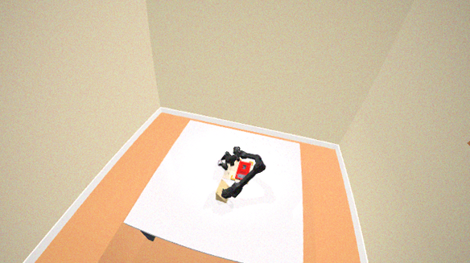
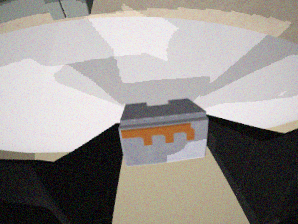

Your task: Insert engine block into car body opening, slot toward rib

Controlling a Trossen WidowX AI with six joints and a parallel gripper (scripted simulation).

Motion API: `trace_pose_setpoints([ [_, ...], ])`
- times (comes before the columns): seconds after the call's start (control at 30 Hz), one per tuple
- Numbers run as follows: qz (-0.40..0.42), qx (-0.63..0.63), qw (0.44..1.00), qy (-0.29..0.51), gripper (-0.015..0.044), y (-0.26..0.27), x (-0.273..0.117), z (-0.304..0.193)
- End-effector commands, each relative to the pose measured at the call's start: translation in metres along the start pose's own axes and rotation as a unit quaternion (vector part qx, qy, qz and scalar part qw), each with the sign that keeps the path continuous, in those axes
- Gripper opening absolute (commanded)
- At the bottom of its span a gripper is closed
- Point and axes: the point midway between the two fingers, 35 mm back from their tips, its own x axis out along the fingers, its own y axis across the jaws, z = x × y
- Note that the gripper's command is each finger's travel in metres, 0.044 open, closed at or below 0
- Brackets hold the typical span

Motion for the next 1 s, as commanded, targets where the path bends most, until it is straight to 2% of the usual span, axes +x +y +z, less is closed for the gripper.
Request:
trace_pose_setpoints([
  [0.0,0.001,0.000,1.000,-0.001,0.0367,0.000,0.000,0.000],
  [0.1,0.001,0.000,1.000,-0.001,0.0440,0.000,0.000,0.000],
  [0.3,0.000,0.000,1.000,-0.001,0.0440,0.000,-0.001,0.000],
  [0.67,-0.001,-0.002,1.000,-0.006,0.0440,0.001,-0.044,-0.005],
  [0.97,-0.002,-0.005,1.000,-0.005,0.0440,0.001,-0.041,-0.005],
])
